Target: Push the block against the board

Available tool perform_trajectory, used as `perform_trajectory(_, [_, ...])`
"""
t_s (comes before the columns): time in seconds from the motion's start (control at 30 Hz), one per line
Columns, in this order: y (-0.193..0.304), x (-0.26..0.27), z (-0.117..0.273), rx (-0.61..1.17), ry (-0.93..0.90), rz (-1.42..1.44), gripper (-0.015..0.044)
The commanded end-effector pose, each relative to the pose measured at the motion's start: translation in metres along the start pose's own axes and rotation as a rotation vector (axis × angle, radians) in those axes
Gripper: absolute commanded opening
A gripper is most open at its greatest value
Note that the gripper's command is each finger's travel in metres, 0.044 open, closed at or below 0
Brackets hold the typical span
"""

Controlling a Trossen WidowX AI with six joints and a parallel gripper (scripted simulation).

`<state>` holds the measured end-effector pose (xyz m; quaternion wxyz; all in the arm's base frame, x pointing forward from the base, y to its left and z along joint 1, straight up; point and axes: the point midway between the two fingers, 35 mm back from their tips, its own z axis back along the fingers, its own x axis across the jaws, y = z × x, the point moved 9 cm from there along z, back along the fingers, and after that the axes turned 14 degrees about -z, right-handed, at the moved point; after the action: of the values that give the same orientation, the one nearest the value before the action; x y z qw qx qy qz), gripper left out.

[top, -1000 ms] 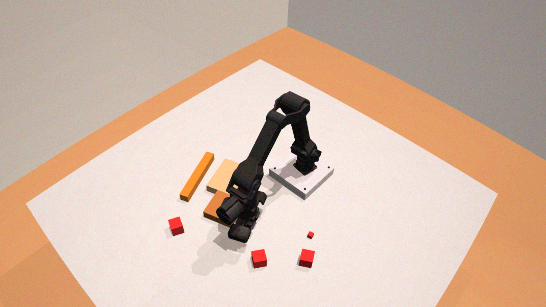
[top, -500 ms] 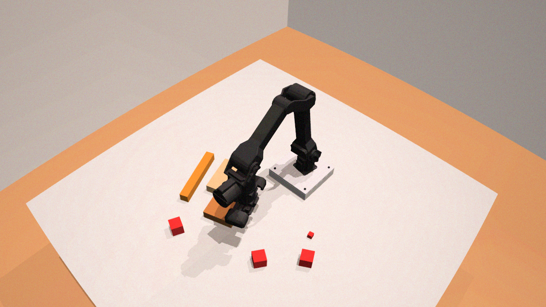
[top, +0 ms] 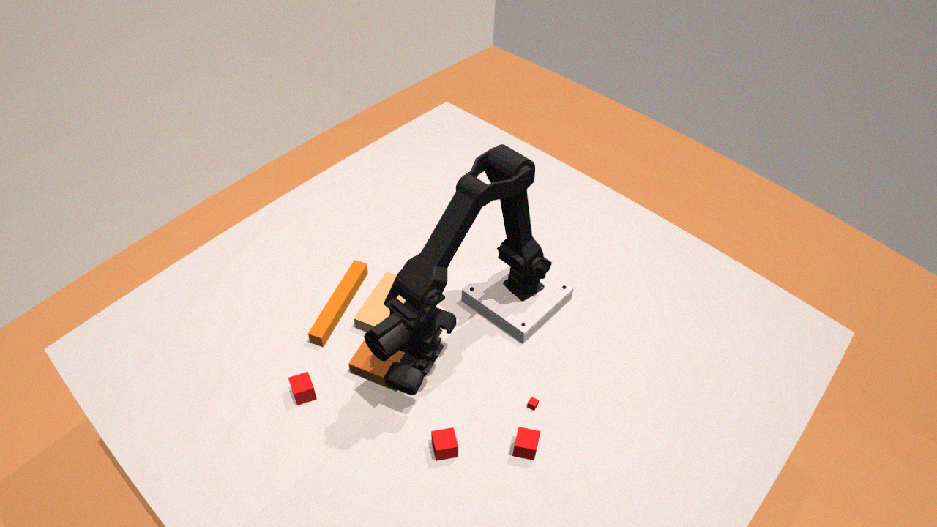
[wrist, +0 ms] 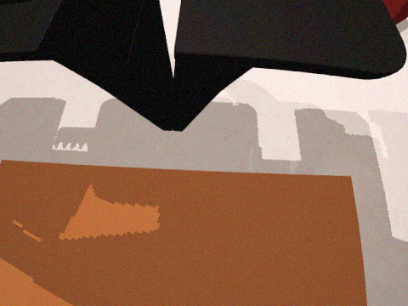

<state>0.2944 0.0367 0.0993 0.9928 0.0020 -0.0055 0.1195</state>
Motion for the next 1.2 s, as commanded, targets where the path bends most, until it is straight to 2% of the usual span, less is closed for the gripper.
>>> perform_trajectory(0.0, [-0.002, 0.002, 0.001, -0.004, -0.012, 0.003, 0.0000])
perform_trajectory(1.17, [-0.049, 0.016, 0.002, -0.008, -0.013, 0.003, 0.0000])
